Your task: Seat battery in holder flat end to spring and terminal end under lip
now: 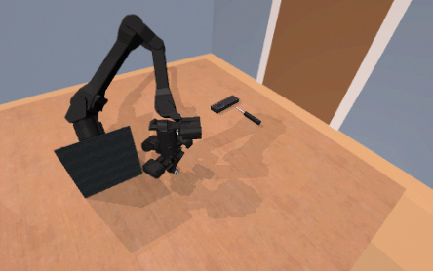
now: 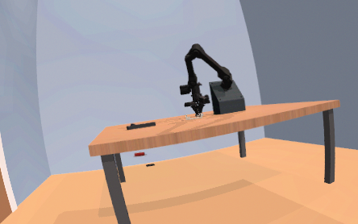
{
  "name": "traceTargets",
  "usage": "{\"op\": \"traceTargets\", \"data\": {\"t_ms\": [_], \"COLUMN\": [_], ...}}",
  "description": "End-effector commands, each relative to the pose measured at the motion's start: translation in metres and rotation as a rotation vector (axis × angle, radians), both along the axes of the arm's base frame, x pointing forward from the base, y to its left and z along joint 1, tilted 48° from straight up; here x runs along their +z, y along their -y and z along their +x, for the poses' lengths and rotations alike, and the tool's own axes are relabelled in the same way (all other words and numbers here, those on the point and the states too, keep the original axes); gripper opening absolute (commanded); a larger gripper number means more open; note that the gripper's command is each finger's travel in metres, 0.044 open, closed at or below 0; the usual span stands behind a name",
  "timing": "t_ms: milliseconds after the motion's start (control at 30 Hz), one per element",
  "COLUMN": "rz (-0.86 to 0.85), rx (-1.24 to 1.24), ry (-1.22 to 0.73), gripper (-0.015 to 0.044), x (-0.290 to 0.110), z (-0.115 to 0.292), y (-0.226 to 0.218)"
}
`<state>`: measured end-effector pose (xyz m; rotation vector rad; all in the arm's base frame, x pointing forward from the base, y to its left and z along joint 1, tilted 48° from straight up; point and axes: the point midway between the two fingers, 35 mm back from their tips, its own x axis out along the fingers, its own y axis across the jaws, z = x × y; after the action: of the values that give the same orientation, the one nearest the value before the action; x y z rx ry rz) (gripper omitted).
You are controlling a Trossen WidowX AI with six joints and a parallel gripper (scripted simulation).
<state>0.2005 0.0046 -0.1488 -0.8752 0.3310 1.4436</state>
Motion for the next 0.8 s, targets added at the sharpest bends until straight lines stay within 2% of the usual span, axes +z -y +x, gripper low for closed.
{"op": "traceTargets", "data": {"t_ms": [0, 133, 333, 500, 767], "rz": [0.005, 0.003, 0.0, 0.0, -0.064], "rx": [-0.004, -0.004, -0.004, 0.0, 0.176], "ry": [-0.001, -0.001, -0.001, 0.003, 0.187], "gripper": [0.0063, 0.0063, 0.0063, 0.0063, 0.0063], "x": [0.0, 0.003, 0.03, 0.035, 0.076], "z": [0.0, 0.0, -0.006, -0.006, 0.04], "y": [-0.001, 0.003, 0.033, 0.036, 0.025]}}
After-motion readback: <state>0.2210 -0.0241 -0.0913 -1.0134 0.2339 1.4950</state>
